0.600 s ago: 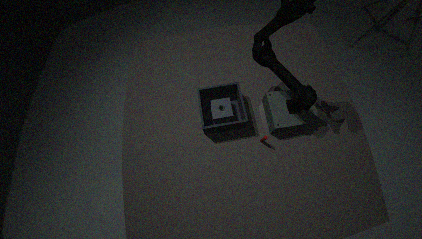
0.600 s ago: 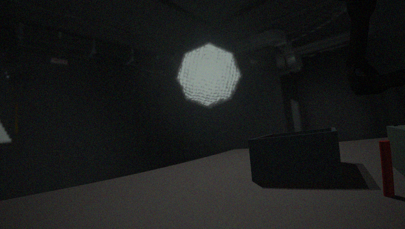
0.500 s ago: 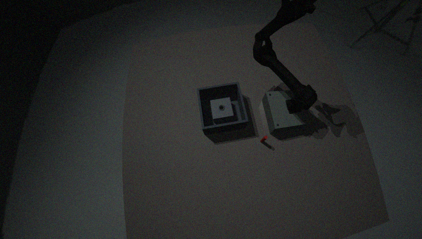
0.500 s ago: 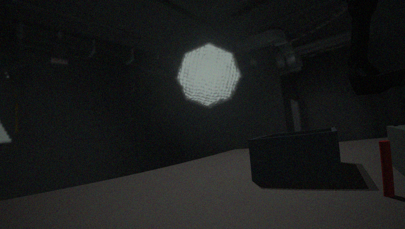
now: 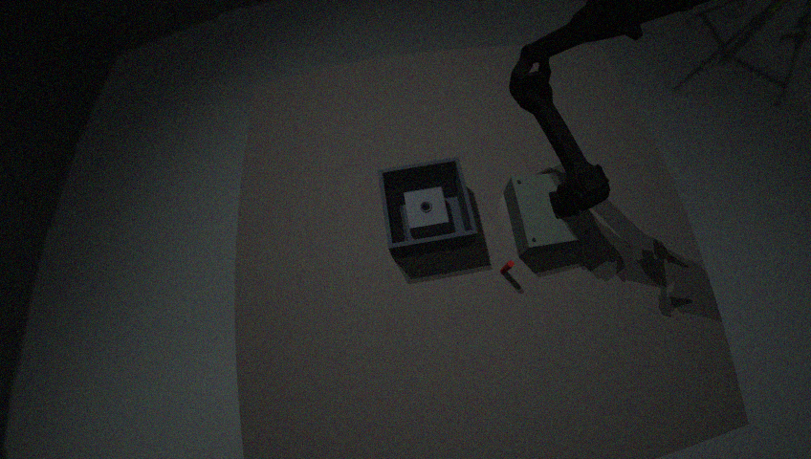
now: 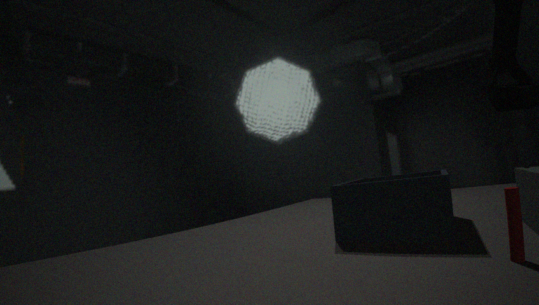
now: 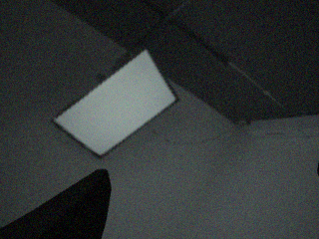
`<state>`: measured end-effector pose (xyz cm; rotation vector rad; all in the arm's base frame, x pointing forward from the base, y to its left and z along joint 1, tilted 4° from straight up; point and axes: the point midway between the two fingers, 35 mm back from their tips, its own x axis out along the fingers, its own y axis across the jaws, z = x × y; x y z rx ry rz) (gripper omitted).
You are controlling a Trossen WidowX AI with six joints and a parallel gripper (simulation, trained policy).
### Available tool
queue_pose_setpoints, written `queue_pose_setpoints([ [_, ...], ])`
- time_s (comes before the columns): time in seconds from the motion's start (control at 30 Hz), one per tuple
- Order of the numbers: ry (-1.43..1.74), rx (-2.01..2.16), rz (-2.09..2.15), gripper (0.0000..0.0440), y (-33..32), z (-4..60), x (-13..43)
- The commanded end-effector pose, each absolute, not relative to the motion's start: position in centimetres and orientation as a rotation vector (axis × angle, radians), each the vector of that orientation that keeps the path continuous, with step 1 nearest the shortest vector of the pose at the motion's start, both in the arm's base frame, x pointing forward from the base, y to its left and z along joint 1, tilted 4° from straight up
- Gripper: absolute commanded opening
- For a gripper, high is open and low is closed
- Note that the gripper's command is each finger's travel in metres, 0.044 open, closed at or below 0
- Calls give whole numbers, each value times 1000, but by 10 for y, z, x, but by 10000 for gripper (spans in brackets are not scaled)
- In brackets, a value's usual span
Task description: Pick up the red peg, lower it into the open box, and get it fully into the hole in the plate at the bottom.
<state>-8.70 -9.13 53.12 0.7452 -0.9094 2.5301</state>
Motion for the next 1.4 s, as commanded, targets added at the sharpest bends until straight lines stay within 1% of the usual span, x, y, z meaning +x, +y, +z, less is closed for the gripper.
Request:
queue_pose_setpoints([
  [0.0, -778, 705, 2502, 440, -65, 531, -93],
  [0.3, -444, 624, 2363, 440, 8, 525, -96],
  [0.6, -154, 587, 2162, 440, 75, 510, -79],
  [1.0, 158, 585, 1826, 440, 147, 475, -31],
  [1.37, 411, 608, 1495, 440, 189, 428, 26],
])
